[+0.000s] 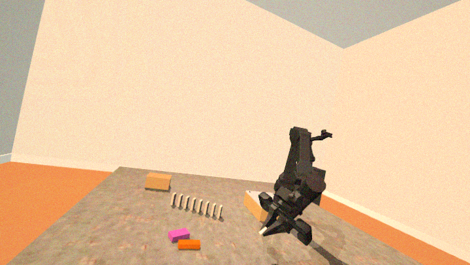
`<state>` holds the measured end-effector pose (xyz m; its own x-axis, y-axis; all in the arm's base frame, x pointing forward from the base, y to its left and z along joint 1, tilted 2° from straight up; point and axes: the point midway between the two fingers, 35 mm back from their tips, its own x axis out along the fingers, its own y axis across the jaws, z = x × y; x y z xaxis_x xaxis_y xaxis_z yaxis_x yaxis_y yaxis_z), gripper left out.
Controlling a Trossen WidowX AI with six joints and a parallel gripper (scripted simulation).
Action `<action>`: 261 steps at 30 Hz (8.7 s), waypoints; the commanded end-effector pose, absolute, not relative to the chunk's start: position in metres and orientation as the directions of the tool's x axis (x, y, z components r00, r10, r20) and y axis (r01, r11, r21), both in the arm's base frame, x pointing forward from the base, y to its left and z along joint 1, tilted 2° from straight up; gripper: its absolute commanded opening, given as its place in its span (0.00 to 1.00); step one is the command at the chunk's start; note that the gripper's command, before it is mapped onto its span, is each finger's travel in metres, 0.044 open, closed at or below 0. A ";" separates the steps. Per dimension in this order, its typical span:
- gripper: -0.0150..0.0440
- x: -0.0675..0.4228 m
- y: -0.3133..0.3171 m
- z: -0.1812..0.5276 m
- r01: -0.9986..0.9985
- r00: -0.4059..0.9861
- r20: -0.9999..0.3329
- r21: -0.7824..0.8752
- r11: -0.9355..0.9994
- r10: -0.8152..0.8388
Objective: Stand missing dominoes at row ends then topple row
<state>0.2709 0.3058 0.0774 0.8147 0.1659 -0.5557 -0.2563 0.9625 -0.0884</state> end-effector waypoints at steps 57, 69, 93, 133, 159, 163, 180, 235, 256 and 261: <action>0.29 0.182 0.218 0.104 0.057 0.998 -0.005 0.057 0.997 -0.057; 0.29 0.183 0.221 0.092 0.058 0.998 -0.009 0.062 0.996 -0.058; 0.29 0.188 0.227 0.022 0.069 0.997 -0.032 0.102 0.992 -0.066; 1.00 0.188 0.224 0.011 0.076 0.997 -0.041 0.116 0.990 -0.071; 1.00 0.266 0.284 0.023 -0.723 0.620 -0.776 -0.511 0.464 0.112; 1.00 0.265 0.276 0.036 -0.833 0.495 -0.860 -0.431 0.346 0.121; 1.00 0.219 0.221 0.083 -0.996 0.028 -0.998 -0.023 0.081 0.061; 0.44 0.217 0.223 0.005 -0.997 0.013 -0.998 -0.008 0.076 0.060; 0.44 0.222 0.208 0.142 -0.986 0.015 -0.998 -0.005 0.164 0.056; 0.44 0.258 0.151 0.139 -0.672 0.017 -0.999 0.025 0.740 0.050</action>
